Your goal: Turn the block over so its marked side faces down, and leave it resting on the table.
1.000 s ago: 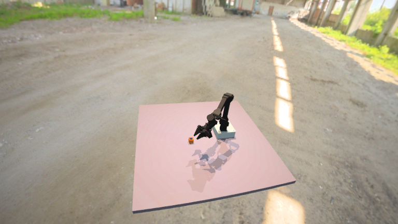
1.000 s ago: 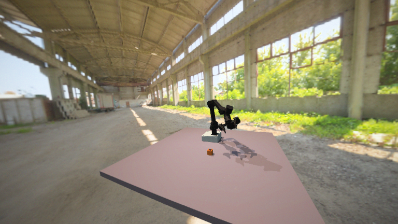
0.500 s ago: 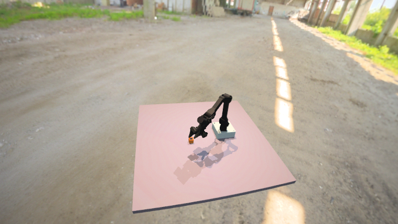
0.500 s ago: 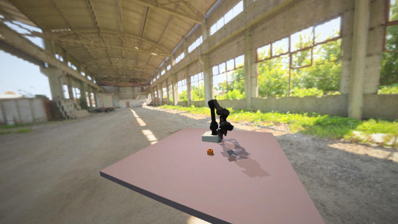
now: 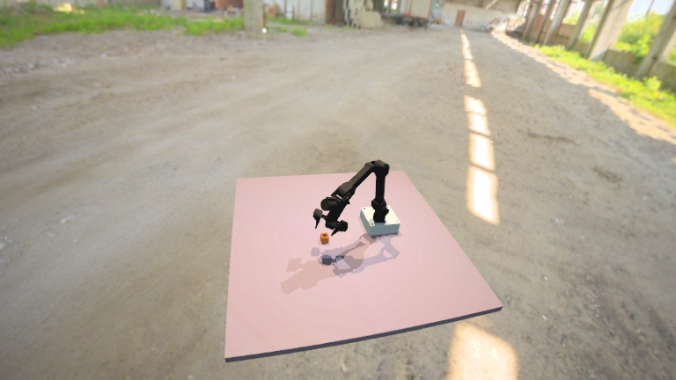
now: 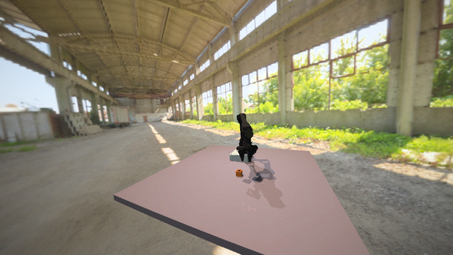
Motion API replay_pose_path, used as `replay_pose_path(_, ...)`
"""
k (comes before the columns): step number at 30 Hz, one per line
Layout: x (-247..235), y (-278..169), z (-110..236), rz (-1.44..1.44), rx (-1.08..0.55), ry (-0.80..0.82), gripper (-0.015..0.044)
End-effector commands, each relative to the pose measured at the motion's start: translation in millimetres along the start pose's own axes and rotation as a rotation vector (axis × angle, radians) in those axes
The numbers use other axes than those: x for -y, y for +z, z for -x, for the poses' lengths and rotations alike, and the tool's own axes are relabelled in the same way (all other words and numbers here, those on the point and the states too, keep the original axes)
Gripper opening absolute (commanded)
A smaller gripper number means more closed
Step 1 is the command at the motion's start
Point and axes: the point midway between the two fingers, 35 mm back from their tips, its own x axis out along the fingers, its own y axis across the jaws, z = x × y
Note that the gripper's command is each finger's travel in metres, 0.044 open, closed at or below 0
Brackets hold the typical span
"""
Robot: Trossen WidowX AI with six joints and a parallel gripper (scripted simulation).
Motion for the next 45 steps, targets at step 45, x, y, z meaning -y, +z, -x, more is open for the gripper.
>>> replay_pose_path(45,-17.6,-79.1,-64.9,-1.245,-0.361,0.233,0.044)
